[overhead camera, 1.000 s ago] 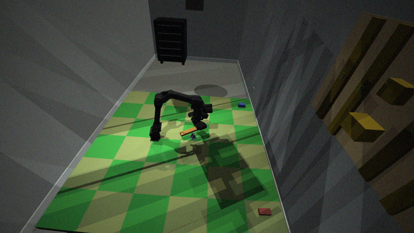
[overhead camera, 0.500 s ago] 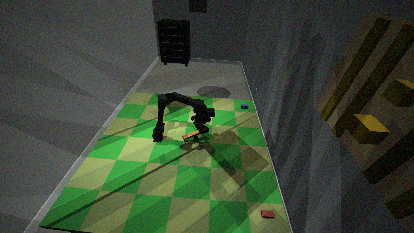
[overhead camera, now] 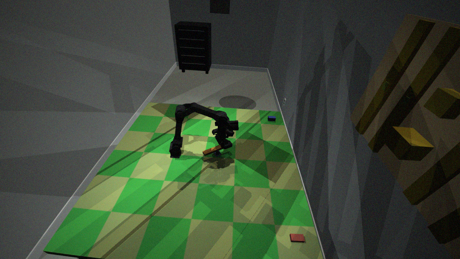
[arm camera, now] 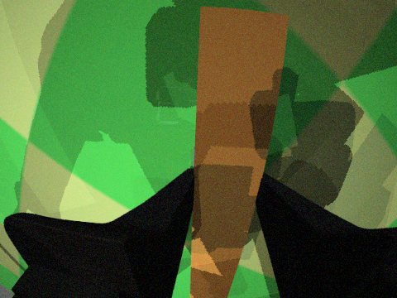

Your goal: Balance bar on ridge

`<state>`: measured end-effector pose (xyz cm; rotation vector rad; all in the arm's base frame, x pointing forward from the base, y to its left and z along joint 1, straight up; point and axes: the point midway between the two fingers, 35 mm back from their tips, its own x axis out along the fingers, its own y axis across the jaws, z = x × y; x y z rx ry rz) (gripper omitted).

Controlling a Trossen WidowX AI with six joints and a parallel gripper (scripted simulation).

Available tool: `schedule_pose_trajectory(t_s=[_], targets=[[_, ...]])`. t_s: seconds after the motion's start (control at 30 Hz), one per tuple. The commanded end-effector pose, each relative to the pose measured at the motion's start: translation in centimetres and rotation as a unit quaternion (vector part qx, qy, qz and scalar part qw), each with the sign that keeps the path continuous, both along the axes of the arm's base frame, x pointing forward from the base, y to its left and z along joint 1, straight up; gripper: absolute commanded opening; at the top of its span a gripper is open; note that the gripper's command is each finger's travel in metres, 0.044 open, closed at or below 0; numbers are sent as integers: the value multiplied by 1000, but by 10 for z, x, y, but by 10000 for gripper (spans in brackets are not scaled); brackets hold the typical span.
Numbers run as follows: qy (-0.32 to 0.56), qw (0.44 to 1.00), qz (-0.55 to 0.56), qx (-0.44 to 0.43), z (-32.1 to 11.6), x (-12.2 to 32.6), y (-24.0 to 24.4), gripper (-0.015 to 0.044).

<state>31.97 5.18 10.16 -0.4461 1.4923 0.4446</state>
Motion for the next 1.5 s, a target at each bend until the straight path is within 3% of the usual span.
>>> schedule_pose_trajectory(t_s=[0.0,1.47], targets=[[-1,1000,-1,-1,0,0,0,0],[-1,1000,-1,-1,-4,0,0,0]])
